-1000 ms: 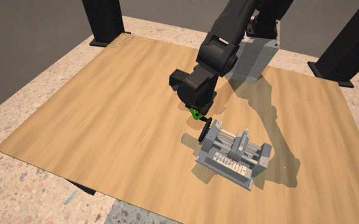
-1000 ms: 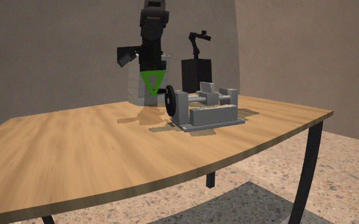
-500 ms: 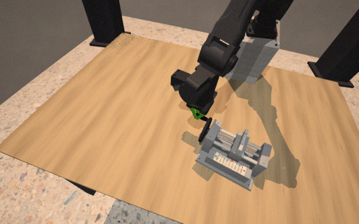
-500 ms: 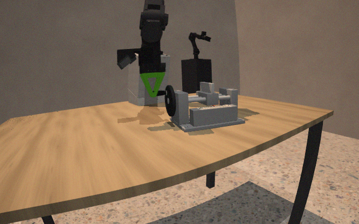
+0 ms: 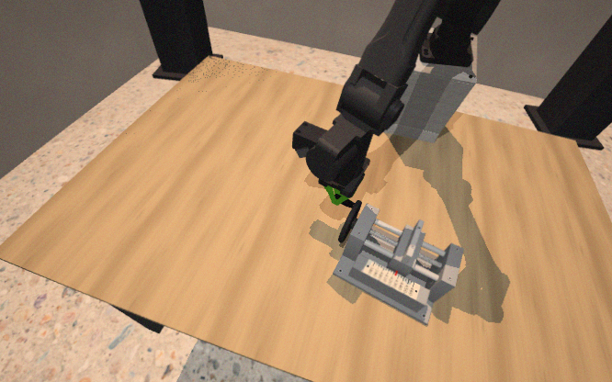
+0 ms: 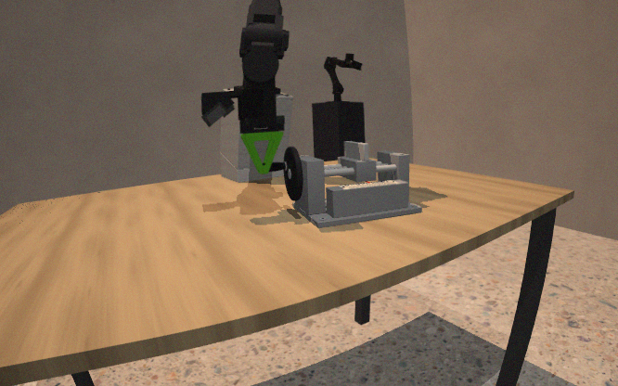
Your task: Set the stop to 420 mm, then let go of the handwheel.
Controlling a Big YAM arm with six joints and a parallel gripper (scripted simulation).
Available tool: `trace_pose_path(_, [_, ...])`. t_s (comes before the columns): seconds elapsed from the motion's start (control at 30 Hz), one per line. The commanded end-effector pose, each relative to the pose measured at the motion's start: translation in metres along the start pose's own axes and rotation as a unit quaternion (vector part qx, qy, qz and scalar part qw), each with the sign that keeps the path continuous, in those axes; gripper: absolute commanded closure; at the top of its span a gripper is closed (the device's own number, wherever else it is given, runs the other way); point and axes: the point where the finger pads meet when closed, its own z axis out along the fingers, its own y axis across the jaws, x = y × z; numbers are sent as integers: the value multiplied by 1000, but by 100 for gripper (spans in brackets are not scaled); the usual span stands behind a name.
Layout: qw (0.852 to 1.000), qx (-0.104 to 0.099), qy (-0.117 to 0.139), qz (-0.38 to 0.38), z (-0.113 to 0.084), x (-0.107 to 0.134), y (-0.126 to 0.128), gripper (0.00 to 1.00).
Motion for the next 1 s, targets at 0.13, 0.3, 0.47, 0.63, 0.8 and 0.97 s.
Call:
trace_pose_path(0.13, [1000,23,3,-7,14,4,-18,94])
trace_pose_path(0.3, [1000,15,3,-7,19,6,-13,94])
trace_pose_path(0.47, [1000,2,0,-2,29,4,7,94])
trace_pose_path(0.63, [1000,16,2,-2,35,6,-9,94])
trace_pose_path(0.8, [1000,26,3,-1,36,6,-11,94])
trace_pose_path(0.97, [1000,14,1,0,39,5,12,94])
